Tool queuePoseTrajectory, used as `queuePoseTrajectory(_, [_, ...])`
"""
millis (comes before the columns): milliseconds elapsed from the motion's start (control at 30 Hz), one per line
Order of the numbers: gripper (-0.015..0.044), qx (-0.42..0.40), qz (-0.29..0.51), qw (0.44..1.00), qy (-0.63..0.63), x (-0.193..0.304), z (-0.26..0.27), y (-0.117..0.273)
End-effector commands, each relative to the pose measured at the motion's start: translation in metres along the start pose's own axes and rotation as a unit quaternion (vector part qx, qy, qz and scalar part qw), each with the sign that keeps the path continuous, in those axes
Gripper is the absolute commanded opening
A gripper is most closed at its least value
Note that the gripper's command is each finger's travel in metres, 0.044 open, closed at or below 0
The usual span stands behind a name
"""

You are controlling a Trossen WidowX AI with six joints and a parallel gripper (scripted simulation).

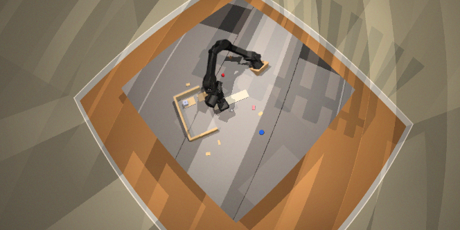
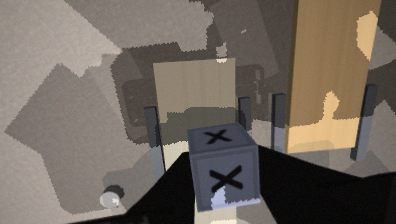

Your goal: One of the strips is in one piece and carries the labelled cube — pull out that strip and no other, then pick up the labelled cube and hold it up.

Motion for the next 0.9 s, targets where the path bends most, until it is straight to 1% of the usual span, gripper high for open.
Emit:
queuePoseTrajectory(0, [0.0000, 0.000, 0.002, 1.000, 0.000, 0.018, -0.001, 0.010])
queuePoseTrajectory(167, [0.0000, 0.000, 0.002, 1.000, 0.000, 0.023, -0.001, 0.012])
queuePoseTrajectory(567, [0.0000, 0.000, 0.003, 1.000, 0.001, 0.065, -0.003, 0.012])
queuePoseTrajectory(667, [0.0000, 0.000, 0.003, 1.000, 0.001, 0.068, -0.003, 0.012])
queuePoseTrajectory(867, [0.0000, -0.001, 0.003, 1.000, 0.002, 0.067, -0.003, 0.040])
Point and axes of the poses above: the point midway between the two fingers, 35 mm back from their tips, its own y axis back along the fingers, its own z axis across the jaws, x = y × z, the point moved 3 cm from there along y, back along the fingers, and after that the axes turned 14 degrees about y, right-handed, at the moved point
